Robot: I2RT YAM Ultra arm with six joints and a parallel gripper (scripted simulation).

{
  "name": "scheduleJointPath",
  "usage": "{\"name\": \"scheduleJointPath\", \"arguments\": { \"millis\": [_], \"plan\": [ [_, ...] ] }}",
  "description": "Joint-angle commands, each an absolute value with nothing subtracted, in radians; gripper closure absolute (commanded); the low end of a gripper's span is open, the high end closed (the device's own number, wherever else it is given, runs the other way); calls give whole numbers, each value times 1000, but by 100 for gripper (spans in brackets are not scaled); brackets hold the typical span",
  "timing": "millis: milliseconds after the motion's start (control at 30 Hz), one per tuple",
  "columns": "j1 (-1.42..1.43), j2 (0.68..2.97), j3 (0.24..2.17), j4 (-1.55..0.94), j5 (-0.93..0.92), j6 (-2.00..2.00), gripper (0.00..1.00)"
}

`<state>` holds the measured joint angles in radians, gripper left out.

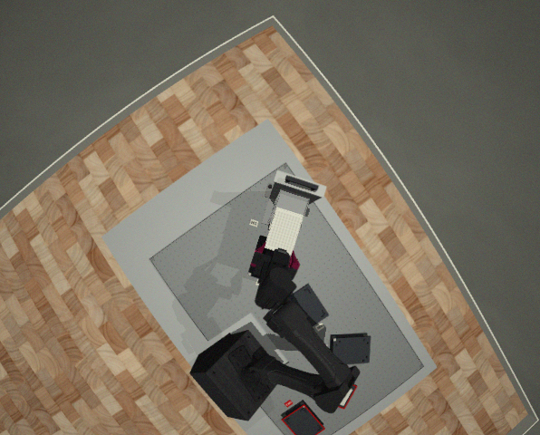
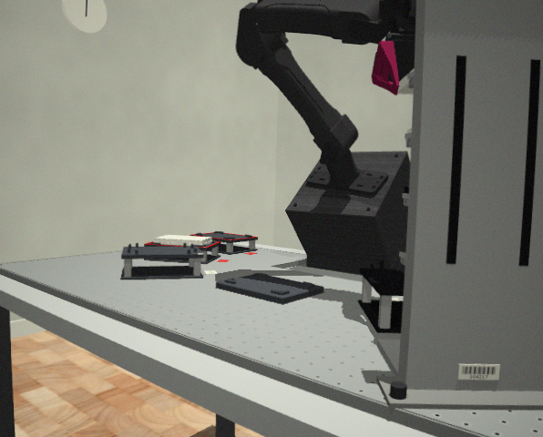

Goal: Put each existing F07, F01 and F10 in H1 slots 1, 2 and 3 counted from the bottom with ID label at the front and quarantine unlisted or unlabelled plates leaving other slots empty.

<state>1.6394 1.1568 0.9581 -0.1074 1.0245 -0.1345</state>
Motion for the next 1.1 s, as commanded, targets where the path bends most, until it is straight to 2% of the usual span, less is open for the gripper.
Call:
{"name": "scheduleJointPath", "arguments": {
  "millis": [0,1067],
  "plan": [
    [1660,1143,953,-112,1038,-126,14],
    [1763,1055,846,-160,1135,-52,14]
  ]
}}
